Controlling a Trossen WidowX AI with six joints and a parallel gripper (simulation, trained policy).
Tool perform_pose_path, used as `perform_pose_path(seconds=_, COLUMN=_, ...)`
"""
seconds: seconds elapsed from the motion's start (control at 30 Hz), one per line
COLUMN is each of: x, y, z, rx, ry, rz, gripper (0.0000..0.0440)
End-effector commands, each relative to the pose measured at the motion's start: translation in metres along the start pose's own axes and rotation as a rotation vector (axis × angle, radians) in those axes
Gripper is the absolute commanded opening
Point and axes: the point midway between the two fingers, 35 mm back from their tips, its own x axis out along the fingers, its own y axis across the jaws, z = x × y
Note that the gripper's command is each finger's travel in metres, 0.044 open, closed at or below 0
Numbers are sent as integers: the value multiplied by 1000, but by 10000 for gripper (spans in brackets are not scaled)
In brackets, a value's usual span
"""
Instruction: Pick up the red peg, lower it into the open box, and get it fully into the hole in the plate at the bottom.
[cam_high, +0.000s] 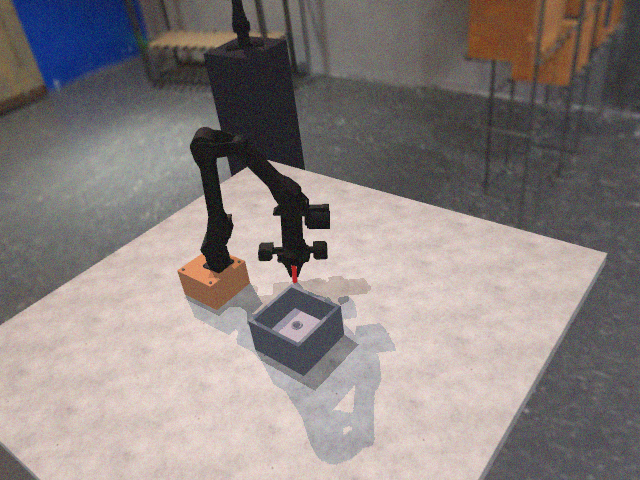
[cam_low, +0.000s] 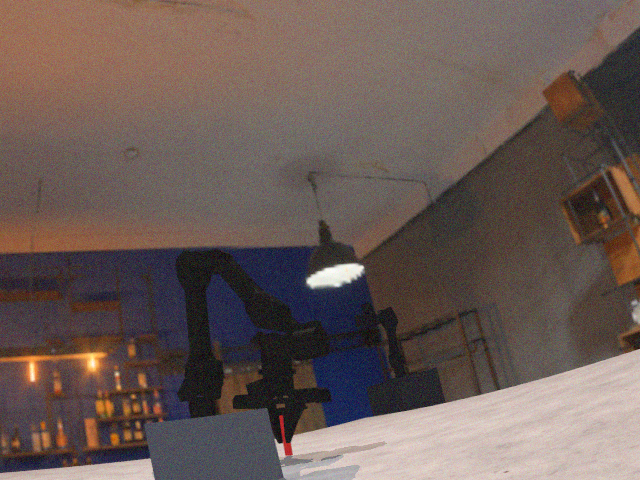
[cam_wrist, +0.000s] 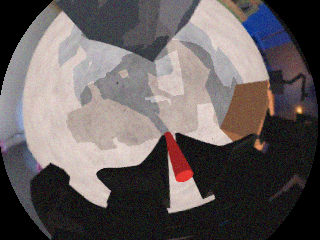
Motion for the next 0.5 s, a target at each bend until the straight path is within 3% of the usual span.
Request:
perform_pose_path(seconds=0.0, x=-9, y=5, z=6, rx=-15, ry=-28, rz=25, gripper=0)
perform_pose_path(seconds=0.47, x=-55, y=13, z=44, rx=-92, ry=-158, rz=69, gripper=0)
